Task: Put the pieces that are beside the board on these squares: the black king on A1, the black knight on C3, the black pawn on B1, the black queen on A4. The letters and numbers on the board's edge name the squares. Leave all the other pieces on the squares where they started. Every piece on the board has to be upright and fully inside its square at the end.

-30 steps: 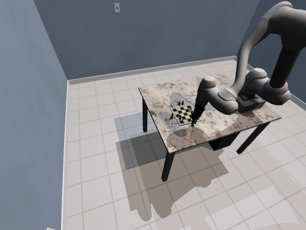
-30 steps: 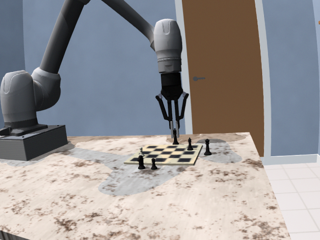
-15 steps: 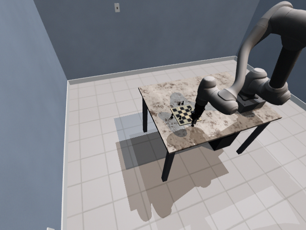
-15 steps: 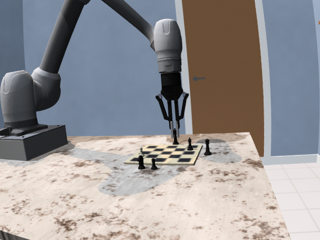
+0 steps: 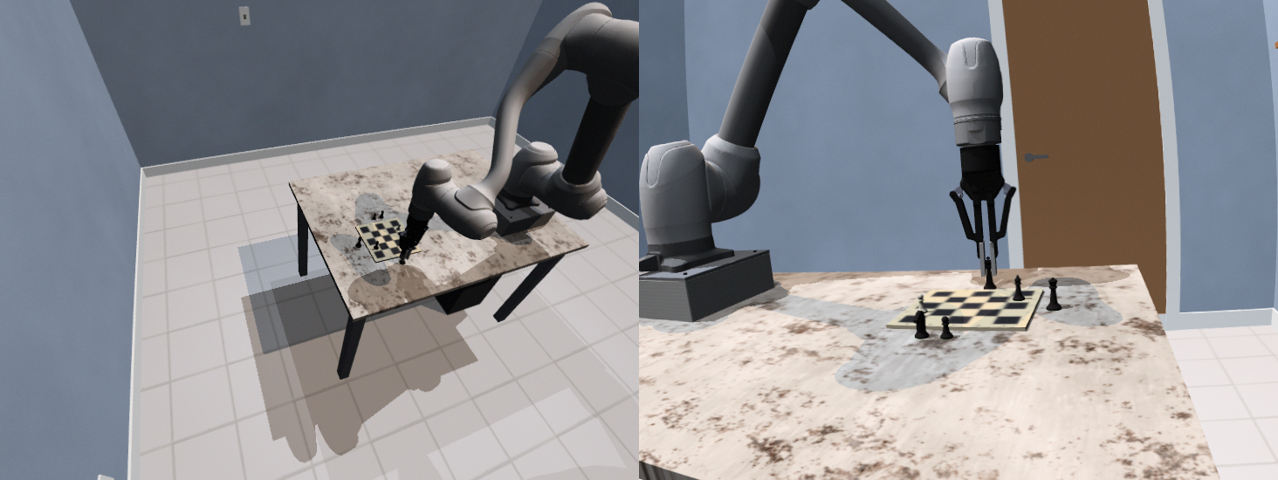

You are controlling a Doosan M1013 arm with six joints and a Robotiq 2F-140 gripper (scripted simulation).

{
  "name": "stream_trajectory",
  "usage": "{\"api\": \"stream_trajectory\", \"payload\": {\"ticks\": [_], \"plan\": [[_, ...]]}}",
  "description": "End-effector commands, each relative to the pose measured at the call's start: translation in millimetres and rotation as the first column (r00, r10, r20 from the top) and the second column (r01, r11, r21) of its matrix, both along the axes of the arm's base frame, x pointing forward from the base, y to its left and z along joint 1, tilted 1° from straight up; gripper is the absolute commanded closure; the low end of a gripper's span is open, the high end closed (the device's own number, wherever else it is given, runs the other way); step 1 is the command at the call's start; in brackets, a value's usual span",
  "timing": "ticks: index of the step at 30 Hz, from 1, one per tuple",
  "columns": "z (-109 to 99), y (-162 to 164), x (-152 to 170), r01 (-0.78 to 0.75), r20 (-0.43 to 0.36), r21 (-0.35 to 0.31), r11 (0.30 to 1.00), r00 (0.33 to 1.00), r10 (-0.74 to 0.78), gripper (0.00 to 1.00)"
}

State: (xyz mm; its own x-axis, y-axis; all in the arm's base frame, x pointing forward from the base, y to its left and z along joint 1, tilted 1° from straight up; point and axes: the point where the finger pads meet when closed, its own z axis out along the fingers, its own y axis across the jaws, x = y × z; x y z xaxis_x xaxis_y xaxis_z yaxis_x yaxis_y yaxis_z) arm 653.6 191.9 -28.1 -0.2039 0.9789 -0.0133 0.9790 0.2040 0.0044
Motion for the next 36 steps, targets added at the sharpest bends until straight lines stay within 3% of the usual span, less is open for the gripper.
{"api": "stream_trajectory", "payload": {"ticks": [1, 12, 18, 22, 36], "plan": [[0, 0, 0, 0.0, 0.0, 0.0, 1.0, 1.0, 0.0, 1.0], [32, 0, 0, 0.0, 0.0, 0.0, 1.0, 1.0, 0.0, 1.0], [77, 1, -1, 0.0, 0.0, 0.0, 1.0, 1.0, 0.0, 1.0], [96, 1, -1, 0.0, 0.0, 0.0, 1.0, 1.0, 0.0, 1.0], [100, -7, -2, 0.005, 0.0, 0.0, 1.0, 1.0, -0.005, 1.0]]}}
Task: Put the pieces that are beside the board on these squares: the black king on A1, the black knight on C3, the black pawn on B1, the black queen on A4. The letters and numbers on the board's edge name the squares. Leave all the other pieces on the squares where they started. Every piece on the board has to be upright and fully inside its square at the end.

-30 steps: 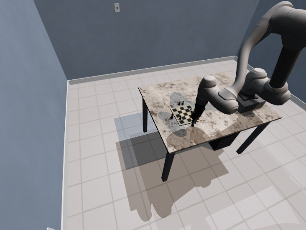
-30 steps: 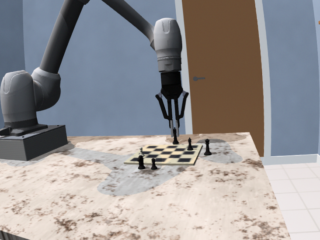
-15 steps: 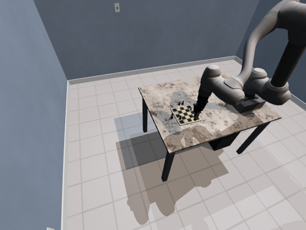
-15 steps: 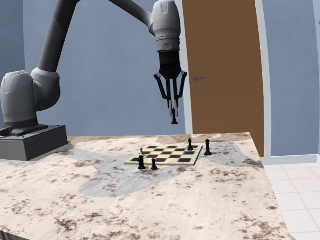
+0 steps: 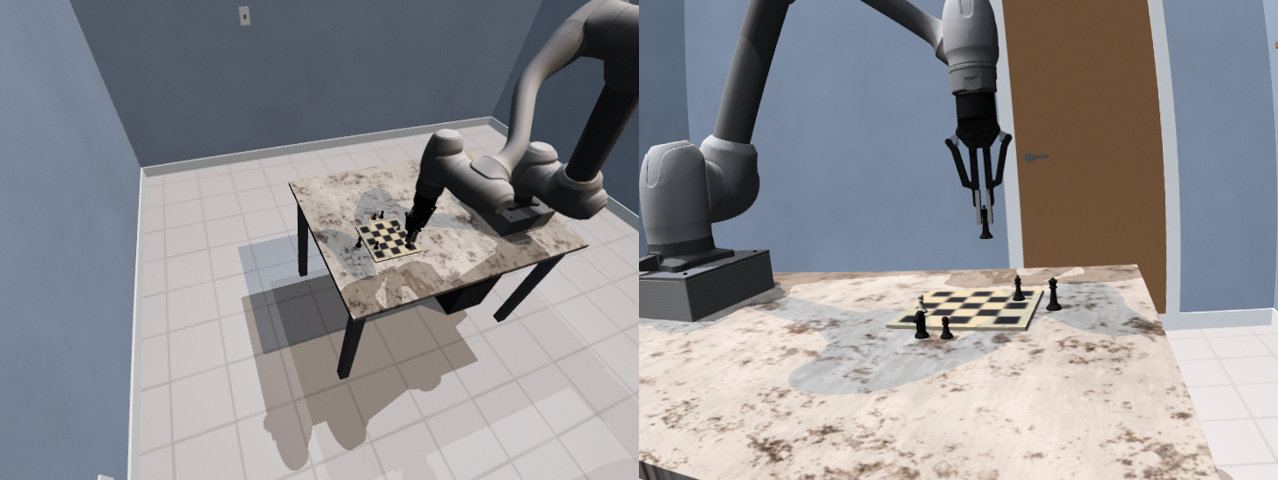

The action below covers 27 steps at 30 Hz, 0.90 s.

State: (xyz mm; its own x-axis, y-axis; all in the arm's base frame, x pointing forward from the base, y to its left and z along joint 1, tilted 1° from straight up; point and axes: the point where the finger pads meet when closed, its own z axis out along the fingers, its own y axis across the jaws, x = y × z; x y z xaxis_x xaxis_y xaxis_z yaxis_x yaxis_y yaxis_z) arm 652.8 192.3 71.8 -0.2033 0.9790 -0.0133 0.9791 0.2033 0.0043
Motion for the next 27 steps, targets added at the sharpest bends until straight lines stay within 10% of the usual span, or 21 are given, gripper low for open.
{"api": "stream_trajectory", "payload": {"ticks": [1, 13, 27], "plan": [[1, -24, -3, 0.015, 0.0, 0.0, 1.0, 1.0, -0.015, 1.0], [8, -198, -53, 0.131, 0.002, 0.001, 0.991, 0.991, -0.131, 1.0], [9, -219, -64, 0.146, 0.002, 0.001, 0.989, 0.989, -0.146, 1.0]]}}
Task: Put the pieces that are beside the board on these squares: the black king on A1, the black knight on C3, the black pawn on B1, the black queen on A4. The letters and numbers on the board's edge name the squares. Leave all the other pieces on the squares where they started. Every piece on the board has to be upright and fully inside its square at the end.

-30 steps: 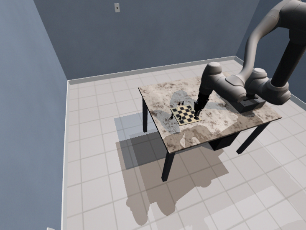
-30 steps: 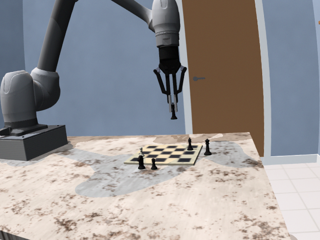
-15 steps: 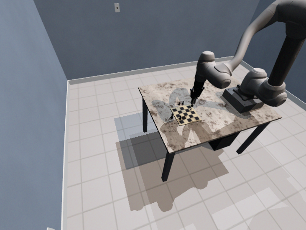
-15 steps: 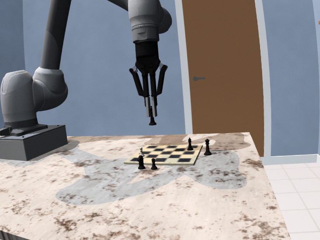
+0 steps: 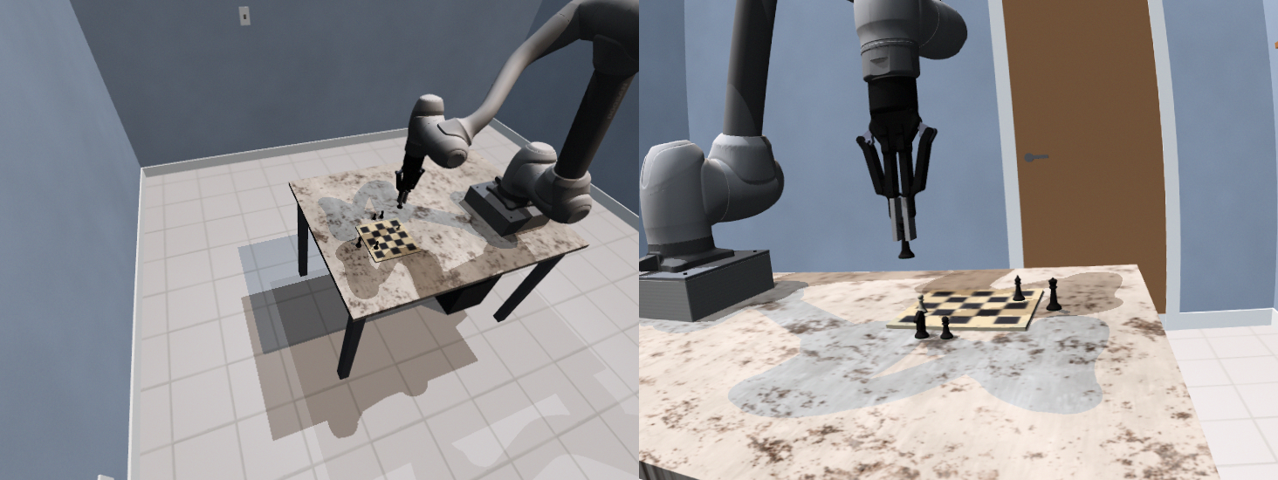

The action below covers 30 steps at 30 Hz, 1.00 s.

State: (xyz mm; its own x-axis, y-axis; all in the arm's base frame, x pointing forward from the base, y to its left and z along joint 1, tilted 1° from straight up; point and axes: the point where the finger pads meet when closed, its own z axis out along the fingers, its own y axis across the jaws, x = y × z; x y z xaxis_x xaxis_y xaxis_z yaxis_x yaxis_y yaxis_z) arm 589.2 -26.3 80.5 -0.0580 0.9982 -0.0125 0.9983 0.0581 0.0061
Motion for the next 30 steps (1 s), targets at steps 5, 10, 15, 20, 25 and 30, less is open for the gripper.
{"api": "stream_trajectory", "payload": {"ticks": [5, 10, 15, 20, 25, 30], "plan": [[-1, 0, 0, 0.0, 0.0, 0.0, 1.0, 1.0, 0.0, 1.0], [-11, 0, 0, 0.0, 0.0, 0.0, 1.0, 1.0, 0.0, 1.0], [-31, 0, 0, 0.0, 0.0, 0.0, 1.0, 1.0, 0.0, 1.0], [-46, -1, 0, 0.0, 0.0, 0.0, 1.0, 1.0, 0.0, 1.0], [-69, -1, 1, 0.0, 0.0, 0.0, 1.0, 1.0, 0.0, 1.0], [-87, -1, 1, 0.0, 0.0, 0.0, 1.0, 1.0, 0.0, 1.0]]}}
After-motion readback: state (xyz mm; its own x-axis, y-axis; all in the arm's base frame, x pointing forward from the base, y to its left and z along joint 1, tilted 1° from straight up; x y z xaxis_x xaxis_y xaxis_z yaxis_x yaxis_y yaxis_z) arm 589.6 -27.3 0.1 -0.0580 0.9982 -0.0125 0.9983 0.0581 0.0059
